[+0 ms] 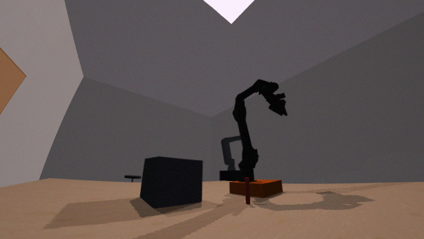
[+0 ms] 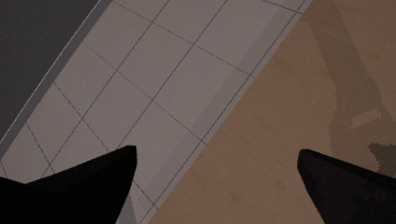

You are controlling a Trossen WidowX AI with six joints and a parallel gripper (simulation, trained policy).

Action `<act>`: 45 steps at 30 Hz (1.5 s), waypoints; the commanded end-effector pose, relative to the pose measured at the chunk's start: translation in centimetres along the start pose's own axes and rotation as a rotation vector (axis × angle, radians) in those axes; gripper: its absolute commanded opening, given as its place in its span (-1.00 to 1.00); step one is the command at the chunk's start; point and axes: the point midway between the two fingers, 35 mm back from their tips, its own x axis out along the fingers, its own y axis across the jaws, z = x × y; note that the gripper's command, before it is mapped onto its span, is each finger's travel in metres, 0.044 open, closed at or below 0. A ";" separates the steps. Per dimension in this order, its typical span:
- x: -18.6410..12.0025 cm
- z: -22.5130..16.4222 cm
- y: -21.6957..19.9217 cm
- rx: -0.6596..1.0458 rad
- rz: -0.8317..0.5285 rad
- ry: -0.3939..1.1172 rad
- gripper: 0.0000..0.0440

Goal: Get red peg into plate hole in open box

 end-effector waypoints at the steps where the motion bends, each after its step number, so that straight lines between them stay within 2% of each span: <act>1: 0.0 -0.2 -0.5 0.022 -0.017 0.009 0.92; 3: 0.0 -0.3 -1.7 0.079 -0.048 0.015 1.00; 23: -0.1 0.1 -13.6 0.692 -0.333 -0.078 1.00; 45: -2.2 -4.1 -25.3 1.393 -0.602 -0.232 1.00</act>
